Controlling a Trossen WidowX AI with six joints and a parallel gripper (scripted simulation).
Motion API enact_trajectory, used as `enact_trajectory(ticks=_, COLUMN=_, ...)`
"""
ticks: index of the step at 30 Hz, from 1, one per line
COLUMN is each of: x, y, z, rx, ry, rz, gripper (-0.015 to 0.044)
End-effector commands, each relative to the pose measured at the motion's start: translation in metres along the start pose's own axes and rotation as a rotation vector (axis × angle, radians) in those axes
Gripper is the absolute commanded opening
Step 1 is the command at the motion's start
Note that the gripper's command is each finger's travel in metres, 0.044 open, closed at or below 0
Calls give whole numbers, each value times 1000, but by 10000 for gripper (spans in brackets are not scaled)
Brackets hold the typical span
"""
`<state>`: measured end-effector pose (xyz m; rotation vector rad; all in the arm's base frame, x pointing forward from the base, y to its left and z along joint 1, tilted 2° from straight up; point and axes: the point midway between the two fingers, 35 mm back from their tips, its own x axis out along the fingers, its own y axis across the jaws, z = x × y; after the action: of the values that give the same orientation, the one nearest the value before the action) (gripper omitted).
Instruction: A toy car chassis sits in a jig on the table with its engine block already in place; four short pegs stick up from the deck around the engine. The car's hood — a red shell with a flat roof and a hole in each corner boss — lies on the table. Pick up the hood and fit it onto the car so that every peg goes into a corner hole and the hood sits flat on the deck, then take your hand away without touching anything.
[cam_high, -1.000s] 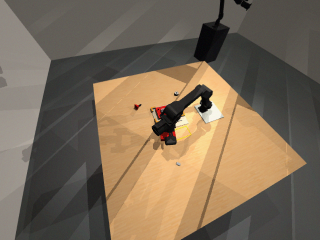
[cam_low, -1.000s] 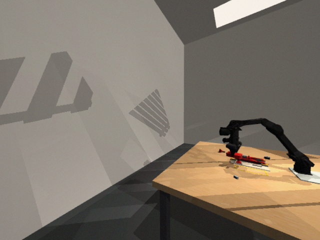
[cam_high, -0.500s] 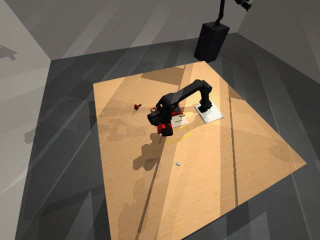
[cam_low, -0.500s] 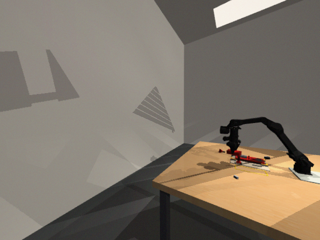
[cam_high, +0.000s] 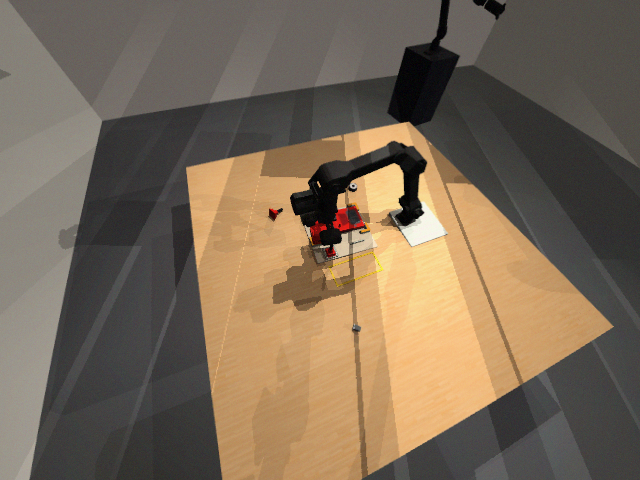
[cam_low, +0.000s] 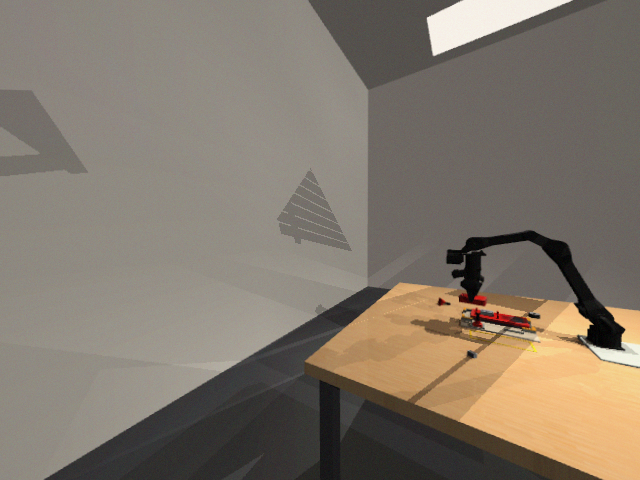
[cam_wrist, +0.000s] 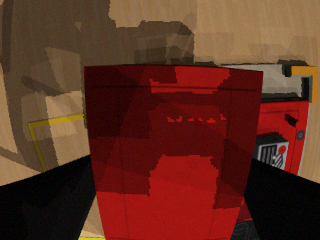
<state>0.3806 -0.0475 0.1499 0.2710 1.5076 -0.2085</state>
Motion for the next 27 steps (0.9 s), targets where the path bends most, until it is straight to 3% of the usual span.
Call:
enact_trajectory(ticks=1, x=-1, y=-21, z=-6, rx=-22, ry=0, rz=3, gripper=0)
enact_trajectory(ticks=17, x=2, y=-101, z=-38, rx=-93, ry=3, rz=-3, gripper=0)
enact_trajectory(ticks=27, x=20, y=-102, z=-37, rx=-96, ry=3, rz=-3, gripper=0)
